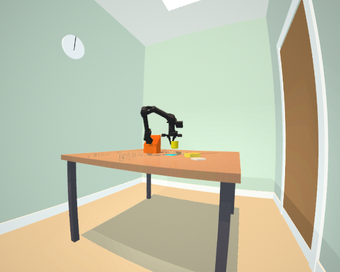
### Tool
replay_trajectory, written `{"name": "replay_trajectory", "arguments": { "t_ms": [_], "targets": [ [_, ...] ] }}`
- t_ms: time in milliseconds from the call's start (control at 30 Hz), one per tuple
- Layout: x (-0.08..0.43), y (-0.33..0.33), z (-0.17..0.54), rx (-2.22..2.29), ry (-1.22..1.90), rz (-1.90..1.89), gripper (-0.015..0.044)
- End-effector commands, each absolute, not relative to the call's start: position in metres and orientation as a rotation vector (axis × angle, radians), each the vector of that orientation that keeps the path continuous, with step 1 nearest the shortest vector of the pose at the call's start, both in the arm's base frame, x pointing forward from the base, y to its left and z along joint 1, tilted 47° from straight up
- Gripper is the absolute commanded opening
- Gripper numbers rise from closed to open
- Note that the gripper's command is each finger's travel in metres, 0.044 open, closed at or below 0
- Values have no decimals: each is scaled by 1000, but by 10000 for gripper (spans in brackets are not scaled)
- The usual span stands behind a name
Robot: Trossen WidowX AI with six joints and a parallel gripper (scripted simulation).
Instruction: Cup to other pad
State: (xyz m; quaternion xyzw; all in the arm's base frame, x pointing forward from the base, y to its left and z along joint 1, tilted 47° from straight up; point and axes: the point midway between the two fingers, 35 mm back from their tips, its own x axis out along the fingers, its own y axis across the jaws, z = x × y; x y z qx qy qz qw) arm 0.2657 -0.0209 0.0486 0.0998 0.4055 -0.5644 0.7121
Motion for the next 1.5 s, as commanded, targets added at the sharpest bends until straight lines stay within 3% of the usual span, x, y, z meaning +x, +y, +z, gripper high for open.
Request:
{"name": "replay_trajectory", "arguments": {
  "t_ms": [0, 600, 1467],
  "targets": [
    [262, -28, 57, 218, 898, -1251, 0],
    [249, -50, 79, 215, 898, -1252, 0],
    [251, -72, 58, 216, 897, -1252, 0]
  ]
}}
